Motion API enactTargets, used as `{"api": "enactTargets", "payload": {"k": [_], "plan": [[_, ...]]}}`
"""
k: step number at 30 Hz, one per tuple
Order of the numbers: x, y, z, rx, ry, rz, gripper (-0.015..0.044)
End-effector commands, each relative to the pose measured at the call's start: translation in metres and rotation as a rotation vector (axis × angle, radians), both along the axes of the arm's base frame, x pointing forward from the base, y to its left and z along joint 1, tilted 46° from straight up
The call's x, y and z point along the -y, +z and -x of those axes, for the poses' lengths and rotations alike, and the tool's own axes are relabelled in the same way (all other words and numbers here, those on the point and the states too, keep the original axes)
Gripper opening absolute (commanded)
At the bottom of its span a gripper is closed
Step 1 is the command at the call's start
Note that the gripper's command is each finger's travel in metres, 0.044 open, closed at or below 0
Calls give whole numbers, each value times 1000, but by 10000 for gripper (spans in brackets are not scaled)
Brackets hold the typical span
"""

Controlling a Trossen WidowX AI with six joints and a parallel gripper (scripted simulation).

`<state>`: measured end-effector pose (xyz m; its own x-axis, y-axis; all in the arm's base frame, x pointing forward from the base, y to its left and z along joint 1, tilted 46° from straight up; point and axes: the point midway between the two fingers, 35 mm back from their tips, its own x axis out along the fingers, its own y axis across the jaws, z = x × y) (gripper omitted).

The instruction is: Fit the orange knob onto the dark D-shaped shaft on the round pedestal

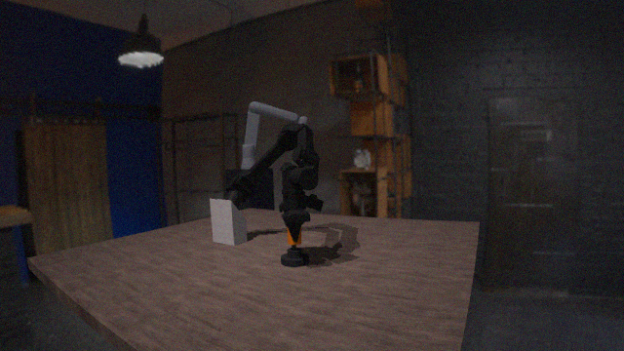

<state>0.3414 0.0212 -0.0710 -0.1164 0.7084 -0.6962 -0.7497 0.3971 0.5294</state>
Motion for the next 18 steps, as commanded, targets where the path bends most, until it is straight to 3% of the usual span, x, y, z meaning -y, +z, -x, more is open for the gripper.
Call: {"api": "enactTargets", "payload": {"k": [1,18], "plan": [[2,-2,-2,8,-1,3,0],[2,3,0,8,-1,3,0]]}}
